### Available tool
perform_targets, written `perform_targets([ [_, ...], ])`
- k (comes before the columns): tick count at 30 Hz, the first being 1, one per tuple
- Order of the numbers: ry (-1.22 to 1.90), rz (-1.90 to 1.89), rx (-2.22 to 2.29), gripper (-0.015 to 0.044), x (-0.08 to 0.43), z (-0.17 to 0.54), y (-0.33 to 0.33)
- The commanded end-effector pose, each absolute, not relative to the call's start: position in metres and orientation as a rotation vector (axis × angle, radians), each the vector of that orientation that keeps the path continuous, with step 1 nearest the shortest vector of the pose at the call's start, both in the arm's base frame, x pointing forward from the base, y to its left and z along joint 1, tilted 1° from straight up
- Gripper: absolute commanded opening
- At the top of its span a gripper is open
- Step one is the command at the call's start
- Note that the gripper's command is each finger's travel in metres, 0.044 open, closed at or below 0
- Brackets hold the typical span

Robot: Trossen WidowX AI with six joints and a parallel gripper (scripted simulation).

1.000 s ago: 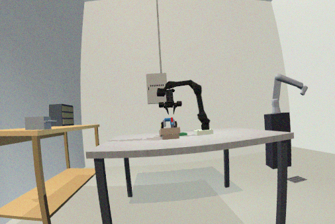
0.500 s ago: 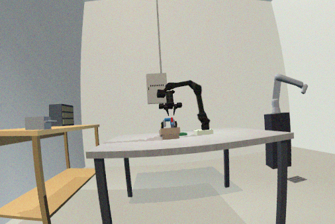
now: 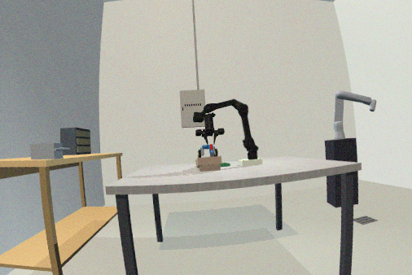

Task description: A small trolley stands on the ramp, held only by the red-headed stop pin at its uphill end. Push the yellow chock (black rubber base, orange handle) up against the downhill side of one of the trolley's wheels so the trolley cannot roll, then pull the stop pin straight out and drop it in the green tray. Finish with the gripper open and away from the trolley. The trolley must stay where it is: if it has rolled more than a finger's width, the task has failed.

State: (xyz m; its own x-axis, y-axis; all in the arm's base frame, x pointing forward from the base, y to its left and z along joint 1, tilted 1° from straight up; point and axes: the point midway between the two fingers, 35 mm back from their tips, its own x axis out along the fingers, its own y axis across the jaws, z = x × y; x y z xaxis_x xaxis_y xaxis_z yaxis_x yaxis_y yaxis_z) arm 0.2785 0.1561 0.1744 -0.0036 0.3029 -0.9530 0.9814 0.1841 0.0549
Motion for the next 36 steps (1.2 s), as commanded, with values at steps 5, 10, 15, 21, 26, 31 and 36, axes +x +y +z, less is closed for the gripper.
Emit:
perform_targets([
  [5, 1.496, -0.892, 1.295, 0.019, 0.278, 0.164, 0.16],
  [10, 1.496, -0.892, 1.295, 0.019, 0.279, 0.156, 0.162],
  [15, 1.496, -0.892, 1.295, 0.019, 0.278, 0.149, 0.164],
  [21, 1.496, -0.892, 1.296, 0.019, 0.278, 0.141, 0.167],
  [26, 1.496, -0.891, 1.296, 0.019, 0.277, 0.136, 0.168],
  [31, 1.497, -0.884, 1.294, 0.0059, 0.278, 0.14, 0.167],
  [36, 1.497, -0.884, 1.294, 0.0025, 0.278, 0.14, 0.167],
])
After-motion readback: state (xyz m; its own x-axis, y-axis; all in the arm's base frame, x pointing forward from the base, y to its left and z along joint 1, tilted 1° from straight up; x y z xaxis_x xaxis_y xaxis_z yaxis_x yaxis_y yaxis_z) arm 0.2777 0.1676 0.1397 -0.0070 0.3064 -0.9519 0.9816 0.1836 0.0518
